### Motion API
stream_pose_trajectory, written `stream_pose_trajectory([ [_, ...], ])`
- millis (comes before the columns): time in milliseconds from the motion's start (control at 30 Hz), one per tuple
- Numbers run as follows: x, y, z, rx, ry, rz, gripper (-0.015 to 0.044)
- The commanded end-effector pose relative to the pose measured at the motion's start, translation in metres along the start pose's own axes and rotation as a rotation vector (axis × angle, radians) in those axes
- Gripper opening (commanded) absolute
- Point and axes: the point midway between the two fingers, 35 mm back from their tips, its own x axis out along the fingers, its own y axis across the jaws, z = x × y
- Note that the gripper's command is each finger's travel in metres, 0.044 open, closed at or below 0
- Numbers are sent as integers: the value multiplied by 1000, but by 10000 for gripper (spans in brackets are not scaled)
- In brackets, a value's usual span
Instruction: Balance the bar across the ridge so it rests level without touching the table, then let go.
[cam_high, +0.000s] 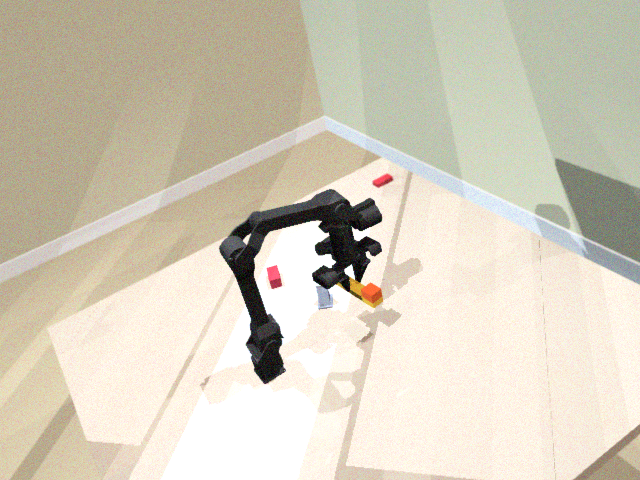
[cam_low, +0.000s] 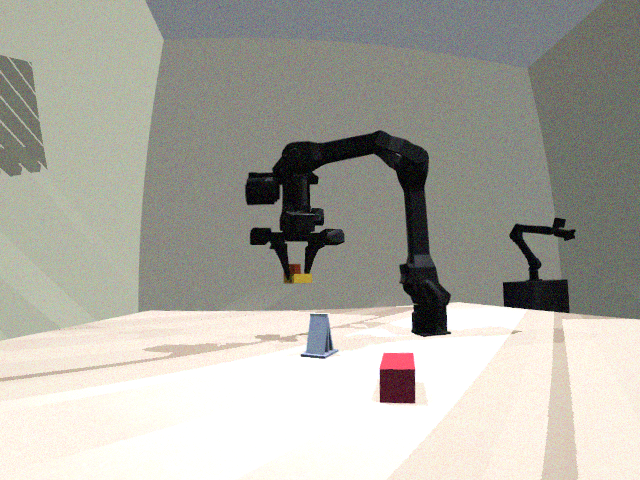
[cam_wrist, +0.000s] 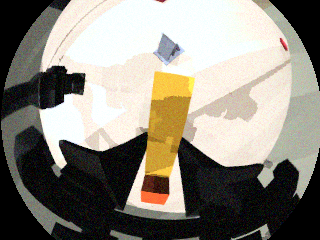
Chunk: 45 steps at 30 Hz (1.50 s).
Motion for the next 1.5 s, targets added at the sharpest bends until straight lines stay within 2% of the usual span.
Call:
stream_pose_trajectory([
  [0, -1, -3, 13, 54, 2, -1, 0],
  [1267, -3, -6, 157, 678, -14, 3, 0],
  [1467, 0, -7, 160, 691, -14, 3, 0],
])
